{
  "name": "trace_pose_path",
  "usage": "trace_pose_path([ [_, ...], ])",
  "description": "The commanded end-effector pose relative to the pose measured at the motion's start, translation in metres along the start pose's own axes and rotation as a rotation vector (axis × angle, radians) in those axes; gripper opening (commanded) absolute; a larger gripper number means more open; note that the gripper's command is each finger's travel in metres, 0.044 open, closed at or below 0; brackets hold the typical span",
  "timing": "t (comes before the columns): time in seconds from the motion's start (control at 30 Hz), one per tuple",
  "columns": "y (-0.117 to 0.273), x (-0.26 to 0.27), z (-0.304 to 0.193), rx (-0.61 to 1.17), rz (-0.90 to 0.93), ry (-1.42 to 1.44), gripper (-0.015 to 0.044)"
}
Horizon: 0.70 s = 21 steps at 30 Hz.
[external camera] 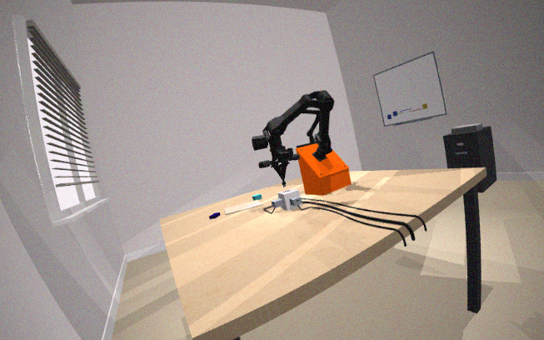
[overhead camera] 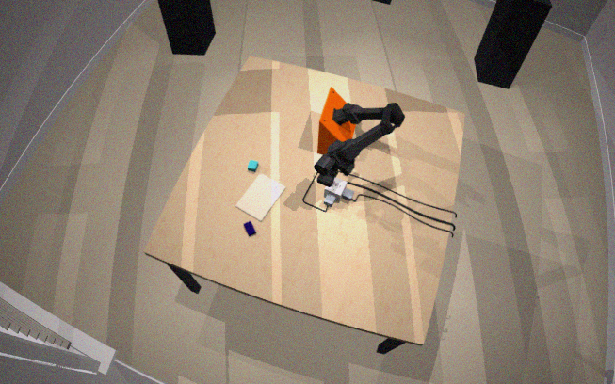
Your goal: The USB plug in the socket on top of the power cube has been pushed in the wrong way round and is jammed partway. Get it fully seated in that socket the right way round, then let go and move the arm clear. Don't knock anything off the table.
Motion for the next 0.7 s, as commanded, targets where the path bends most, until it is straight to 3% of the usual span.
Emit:
trace_pose_path([
  [0.0,-0.0011,0.0005,-0.0002,-0.005,0.002,0.005,0.0],
  [0.67,-0.0035,0.0005,-0.0002,-0.018,0.004,0.012,0.0],
])
Point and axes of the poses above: the point midway between the two fingers, 35 mm back from their tips, its own y axis back along the fingers, its own x axis across the jaws, z = x × y, the point moved 9 cm from there along y, back along the fingers, and after that the axes turned 5 degrees about -y, right-handed, at the moved point
